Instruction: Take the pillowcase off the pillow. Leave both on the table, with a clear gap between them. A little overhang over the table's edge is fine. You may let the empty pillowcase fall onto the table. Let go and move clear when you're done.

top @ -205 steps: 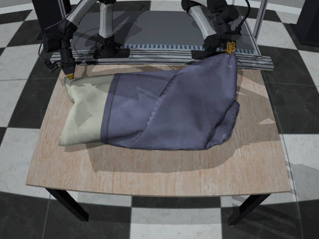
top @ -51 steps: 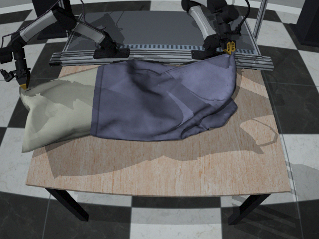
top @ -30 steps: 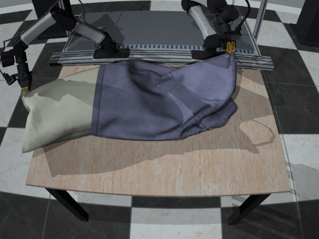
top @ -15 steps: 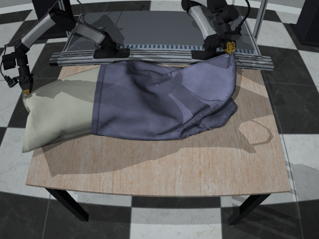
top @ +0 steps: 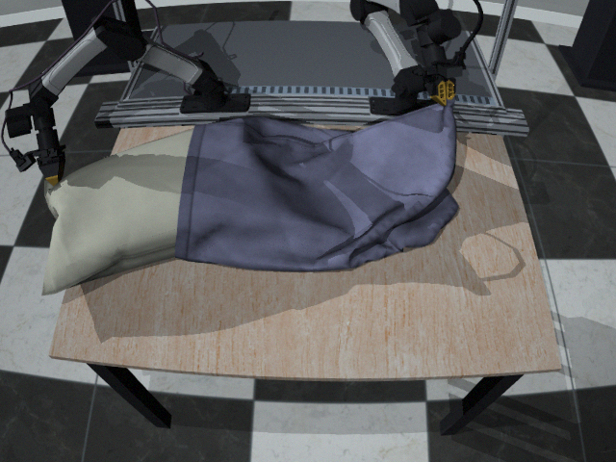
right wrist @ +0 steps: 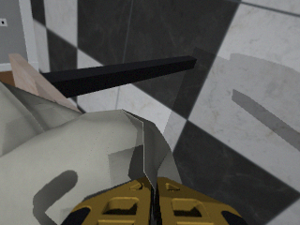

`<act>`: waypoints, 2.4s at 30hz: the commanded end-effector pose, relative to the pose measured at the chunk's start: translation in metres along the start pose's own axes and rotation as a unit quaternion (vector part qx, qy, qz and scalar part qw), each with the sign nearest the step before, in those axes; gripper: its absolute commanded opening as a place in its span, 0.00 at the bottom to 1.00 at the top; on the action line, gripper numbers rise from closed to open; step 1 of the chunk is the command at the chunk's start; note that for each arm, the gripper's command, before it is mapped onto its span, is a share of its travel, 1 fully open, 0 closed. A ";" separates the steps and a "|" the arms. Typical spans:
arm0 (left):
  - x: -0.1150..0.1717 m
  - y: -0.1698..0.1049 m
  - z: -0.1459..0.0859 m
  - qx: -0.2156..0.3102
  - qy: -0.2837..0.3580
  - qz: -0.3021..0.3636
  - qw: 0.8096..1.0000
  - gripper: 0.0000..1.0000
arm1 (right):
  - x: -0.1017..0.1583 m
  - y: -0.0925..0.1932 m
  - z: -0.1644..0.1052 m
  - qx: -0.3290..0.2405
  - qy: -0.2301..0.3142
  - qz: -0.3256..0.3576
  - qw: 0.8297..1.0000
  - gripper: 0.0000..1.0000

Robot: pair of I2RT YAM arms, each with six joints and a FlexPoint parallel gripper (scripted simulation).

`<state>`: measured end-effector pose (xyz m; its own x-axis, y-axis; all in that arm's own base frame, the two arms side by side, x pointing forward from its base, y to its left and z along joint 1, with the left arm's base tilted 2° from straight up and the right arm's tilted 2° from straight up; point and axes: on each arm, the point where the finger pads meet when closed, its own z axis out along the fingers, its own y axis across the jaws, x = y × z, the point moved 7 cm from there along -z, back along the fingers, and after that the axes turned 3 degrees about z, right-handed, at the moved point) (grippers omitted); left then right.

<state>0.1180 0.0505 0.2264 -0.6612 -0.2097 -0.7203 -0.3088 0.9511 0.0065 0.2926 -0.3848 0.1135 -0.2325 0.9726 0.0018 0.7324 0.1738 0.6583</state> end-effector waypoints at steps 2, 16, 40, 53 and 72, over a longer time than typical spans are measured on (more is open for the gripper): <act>-0.009 0.001 -0.007 0.002 -0.001 0.002 1.000 0.00 | -0.010 -0.004 0.009 0.002 -0.009 -0.003 1.000 0.00; -0.029 0.002 -0.027 0.002 0.001 0.002 1.000 0.00 | -0.012 -0.004 0.007 0.001 -0.012 -0.003 1.000 0.00; -0.067 0.005 -0.066 0.000 0.001 0.001 1.000 0.00 | -0.012 -0.004 0.007 0.001 -0.012 -0.003 1.000 0.00; -0.081 0.006 -0.076 0.002 -0.016 -0.007 1.000 0.00 | -0.012 -0.004 0.007 0.001 -0.012 -0.003 1.000 0.00; -0.132 0.015 -0.113 0.023 -0.120 -0.071 0.990 0.00 | -0.012 -0.004 0.007 0.001 -0.012 -0.003 1.000 0.00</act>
<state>0.1195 0.0630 0.3824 -0.4890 -0.2873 -0.8236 -0.3607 0.9263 -0.1090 0.2936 -0.3854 0.1146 -0.2335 0.9723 -0.0039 0.7302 0.1781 0.6596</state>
